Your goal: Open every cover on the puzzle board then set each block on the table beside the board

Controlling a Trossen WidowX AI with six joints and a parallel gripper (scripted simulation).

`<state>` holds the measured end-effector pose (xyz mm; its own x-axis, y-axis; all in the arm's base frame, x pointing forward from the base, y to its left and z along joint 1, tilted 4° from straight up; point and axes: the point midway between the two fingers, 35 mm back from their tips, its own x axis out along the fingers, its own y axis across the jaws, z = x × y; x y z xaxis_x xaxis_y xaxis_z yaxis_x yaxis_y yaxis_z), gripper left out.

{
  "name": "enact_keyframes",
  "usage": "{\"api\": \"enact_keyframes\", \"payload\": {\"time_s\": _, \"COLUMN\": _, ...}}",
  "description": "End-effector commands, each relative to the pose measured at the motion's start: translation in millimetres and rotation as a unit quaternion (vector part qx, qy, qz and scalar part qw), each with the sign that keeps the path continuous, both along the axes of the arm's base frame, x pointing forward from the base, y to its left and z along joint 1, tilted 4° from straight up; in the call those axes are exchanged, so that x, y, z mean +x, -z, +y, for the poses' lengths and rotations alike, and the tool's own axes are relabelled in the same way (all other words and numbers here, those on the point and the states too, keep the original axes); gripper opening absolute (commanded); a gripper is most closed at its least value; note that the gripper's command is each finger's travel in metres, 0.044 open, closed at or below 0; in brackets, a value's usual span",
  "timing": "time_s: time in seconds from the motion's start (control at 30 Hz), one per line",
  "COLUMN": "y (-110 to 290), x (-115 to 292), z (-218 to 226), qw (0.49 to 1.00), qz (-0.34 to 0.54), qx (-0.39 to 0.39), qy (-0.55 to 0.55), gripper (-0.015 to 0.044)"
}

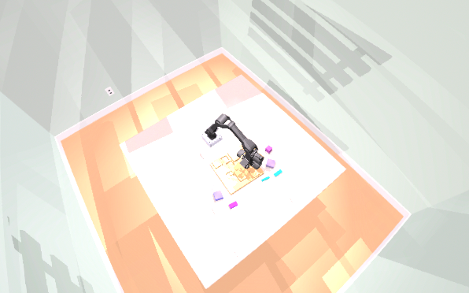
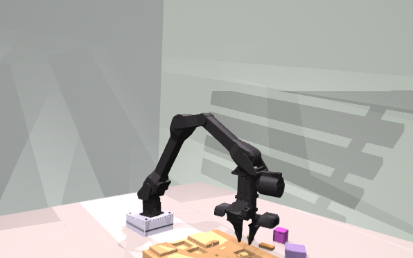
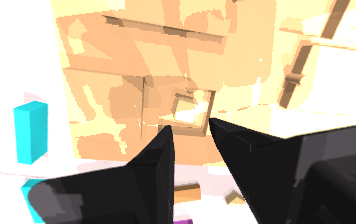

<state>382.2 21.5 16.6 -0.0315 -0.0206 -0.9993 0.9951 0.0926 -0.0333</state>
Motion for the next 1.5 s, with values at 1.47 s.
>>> {"api": "enact_keyframes", "payload": {"time_s": 1.47, "y": 4.5, "x": -1.4, "z": 0.5, "qw": 0.936, "qz": 0.009, "qx": 0.012, "qy": -0.351, "gripper": 0.0144}}
